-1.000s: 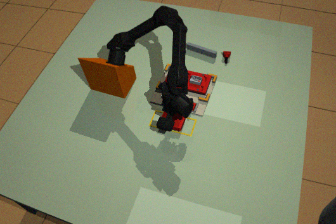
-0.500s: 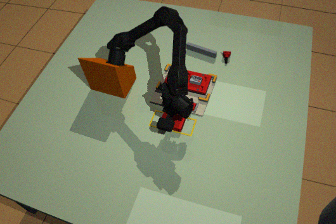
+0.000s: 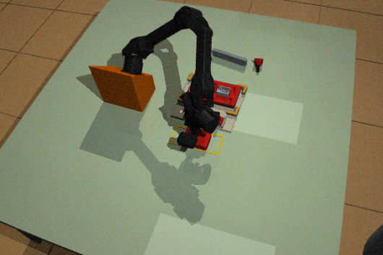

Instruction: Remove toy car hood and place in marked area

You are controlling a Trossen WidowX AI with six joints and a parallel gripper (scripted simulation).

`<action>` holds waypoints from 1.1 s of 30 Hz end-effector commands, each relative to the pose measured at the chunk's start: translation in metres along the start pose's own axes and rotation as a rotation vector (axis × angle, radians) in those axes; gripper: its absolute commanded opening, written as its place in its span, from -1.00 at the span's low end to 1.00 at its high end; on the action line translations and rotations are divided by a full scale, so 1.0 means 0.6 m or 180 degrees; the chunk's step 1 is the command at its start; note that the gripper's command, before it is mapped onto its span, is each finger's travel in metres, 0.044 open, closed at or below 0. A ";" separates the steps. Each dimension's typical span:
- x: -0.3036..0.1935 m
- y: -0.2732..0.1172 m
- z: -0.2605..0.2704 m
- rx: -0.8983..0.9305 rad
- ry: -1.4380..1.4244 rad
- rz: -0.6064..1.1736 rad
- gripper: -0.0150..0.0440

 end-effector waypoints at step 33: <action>0.003 -0.106 -0.003 -0.0041 -0.0024 -0.0035 1.00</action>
Point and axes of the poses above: the point midway between the two fingers, 35 mm back from their tips, its own y axis out along the fingers, its own z axis across the jaws, x = y × z, the point moved 4 cm from there along -y, back along the fingers, and after that the axes turned 12 degrees about -y, right-handed, at the moved point
